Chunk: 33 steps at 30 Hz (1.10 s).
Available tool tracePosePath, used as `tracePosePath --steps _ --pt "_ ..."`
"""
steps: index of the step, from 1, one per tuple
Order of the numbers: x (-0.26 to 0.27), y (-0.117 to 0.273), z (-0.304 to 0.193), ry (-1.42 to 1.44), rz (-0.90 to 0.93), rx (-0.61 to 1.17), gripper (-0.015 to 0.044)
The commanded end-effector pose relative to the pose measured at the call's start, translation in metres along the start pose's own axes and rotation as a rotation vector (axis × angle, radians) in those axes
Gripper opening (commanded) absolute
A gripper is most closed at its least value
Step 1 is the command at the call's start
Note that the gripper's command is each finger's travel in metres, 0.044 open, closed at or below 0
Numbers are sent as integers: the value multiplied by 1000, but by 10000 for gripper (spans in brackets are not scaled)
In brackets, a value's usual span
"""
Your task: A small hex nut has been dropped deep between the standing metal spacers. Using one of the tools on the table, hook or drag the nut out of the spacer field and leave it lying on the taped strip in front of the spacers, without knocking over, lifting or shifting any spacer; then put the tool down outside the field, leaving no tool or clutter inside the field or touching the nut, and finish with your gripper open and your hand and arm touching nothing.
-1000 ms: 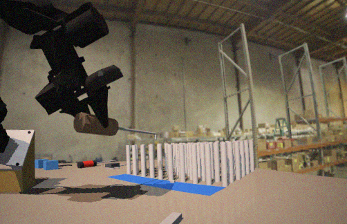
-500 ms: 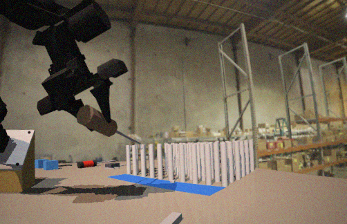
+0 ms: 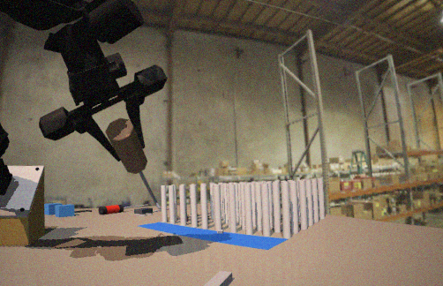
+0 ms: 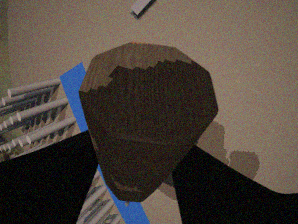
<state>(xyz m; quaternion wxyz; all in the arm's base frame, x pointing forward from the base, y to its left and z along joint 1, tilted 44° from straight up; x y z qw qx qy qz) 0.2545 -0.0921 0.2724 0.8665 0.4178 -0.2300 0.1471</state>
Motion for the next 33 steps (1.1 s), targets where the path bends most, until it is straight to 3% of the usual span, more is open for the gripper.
tracePosePath --steps 1,20,33 --pt "8 9 11 94 43 -58 0" --pt "14 21 14 648 7 -153 0" --pt "14 23 21 1058 -112 -198 0"
Point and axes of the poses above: the point midway between the two fingers, 35 mm back from their tips, its own y axis back along the fingers, its own x axis across the jaws, z = x × y, the point moved 7 cm from there along y, back along the fingers, and after that the axes turned 14 degrees about -y, right-handed, at the moved point
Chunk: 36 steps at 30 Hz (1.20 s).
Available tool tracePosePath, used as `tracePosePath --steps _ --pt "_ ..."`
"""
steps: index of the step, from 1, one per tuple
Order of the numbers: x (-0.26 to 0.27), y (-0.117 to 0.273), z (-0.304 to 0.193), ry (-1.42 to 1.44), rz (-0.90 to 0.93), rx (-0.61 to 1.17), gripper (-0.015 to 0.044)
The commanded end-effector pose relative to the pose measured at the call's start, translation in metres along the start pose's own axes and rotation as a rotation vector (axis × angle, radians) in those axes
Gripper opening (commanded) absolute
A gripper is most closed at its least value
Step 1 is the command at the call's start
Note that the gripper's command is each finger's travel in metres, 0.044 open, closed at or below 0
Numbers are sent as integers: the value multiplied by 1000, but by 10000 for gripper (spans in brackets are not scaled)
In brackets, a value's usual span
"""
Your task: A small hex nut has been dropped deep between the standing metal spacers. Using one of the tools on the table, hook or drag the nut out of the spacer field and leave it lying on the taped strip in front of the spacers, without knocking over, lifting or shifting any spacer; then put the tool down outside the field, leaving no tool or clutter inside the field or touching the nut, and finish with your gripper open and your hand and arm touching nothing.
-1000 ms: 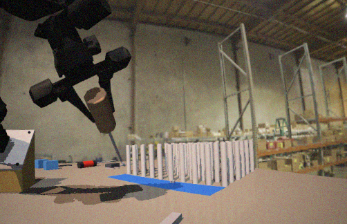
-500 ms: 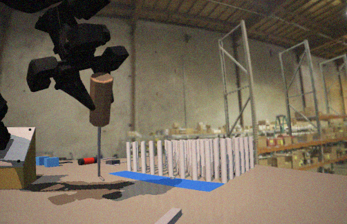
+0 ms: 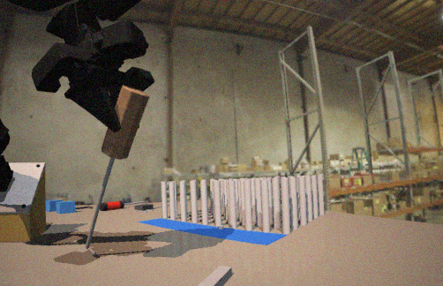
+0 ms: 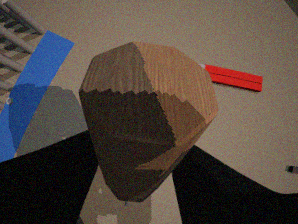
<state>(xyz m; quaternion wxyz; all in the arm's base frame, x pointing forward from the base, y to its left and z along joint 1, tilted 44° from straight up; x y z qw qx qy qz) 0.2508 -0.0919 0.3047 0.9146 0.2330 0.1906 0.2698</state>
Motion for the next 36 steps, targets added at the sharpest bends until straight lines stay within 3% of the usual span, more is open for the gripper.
tracePosePath --steps 1,36 --pt "-2 -1 1 150 -40 4 0" --pt "-39 -7 13 1252 -359 228 0"
Point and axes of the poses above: the point midway between the two fingers, 35 mm back from their tips, its own y axis back along the fingers, its own x axis across the jaws, z = x × y, the point moved 7 cm from there along y, back along the fingers, and after that the axes turned 14 degrees about -y, right-handed, at the moved point
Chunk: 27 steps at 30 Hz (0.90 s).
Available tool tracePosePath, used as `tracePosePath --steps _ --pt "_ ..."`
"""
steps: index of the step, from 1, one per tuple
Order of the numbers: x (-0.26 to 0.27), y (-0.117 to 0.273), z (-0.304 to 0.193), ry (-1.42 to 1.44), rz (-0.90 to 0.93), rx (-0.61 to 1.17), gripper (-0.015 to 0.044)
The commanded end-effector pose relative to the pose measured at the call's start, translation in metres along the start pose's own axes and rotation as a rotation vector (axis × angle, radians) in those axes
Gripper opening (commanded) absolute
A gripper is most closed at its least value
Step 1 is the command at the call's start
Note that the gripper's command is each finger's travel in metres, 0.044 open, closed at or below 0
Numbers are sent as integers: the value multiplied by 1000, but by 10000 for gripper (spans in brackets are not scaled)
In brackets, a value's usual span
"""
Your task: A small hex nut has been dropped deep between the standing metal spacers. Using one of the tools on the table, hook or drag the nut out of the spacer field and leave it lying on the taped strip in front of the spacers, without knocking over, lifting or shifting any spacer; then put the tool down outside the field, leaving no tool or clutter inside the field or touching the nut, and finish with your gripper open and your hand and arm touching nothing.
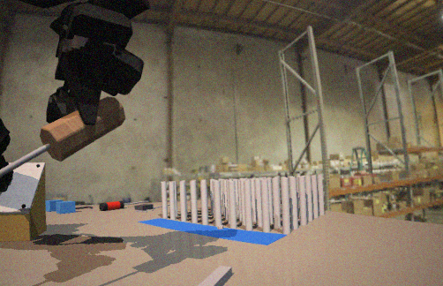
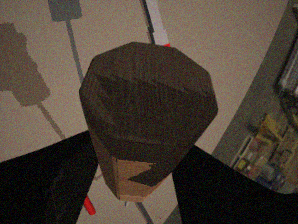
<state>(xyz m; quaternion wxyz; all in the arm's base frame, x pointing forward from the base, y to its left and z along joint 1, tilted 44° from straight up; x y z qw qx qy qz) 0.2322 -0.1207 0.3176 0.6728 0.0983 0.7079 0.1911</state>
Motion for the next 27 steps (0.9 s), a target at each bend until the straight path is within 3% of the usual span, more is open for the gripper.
tracePosePath --steps 1,27 --pt "-4 -2 -4 146 -26 47 0" --pt "-24 -10 -23 981 -28 329 0"
Point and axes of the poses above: the point midway between the two fingers, 35 mm back from their tips, its own y axis back along the fingers, its own x axis across the jaws, z = x × y, the point moved 7 cm from there along y, back along the fingers, and after that the axes turned 14 degrees about -y, right-handed, at the moved point
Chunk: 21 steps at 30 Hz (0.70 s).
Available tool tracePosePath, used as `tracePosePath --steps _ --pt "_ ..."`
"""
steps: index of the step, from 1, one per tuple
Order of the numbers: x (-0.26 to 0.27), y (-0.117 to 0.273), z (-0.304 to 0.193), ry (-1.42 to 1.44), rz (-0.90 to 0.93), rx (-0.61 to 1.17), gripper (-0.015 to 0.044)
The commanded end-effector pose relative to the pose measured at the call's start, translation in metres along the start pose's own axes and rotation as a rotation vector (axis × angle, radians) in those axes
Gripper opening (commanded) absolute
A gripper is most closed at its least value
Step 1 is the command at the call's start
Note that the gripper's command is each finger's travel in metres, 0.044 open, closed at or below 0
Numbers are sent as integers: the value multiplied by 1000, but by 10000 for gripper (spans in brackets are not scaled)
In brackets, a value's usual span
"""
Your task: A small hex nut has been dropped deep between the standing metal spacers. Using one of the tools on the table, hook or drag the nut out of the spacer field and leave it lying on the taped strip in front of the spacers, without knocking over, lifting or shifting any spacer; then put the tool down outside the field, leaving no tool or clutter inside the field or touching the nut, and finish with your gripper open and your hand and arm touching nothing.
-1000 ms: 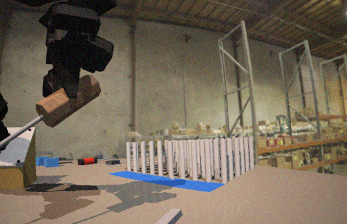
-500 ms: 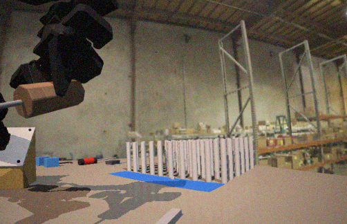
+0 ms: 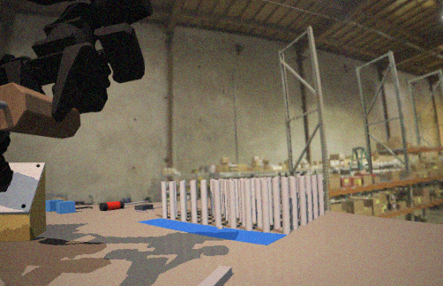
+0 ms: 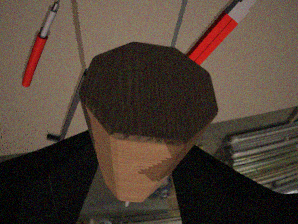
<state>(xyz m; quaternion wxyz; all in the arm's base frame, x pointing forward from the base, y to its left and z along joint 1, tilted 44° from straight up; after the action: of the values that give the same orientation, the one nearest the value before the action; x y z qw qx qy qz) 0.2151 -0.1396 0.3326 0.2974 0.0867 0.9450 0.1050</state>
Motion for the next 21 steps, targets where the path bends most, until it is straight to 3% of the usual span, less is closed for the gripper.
tracePosePath --steps 1,21 --pt "0 -2 -5 148 16 51 0" --pt "-1 -7 -2 195 27 61 0"
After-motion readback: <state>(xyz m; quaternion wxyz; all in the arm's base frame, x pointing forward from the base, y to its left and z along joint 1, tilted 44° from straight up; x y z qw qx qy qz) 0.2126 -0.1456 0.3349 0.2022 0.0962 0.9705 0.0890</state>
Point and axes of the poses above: the point midway between the two fingers, 35 mm back from their tips, its own y axis back along the fingers, its own x axis across the jaws, z = x × y, the point moved 7 cm from there along y, back along the fingers, and after that the axes turned 14 degrees about -y, right-handed, at the moved point
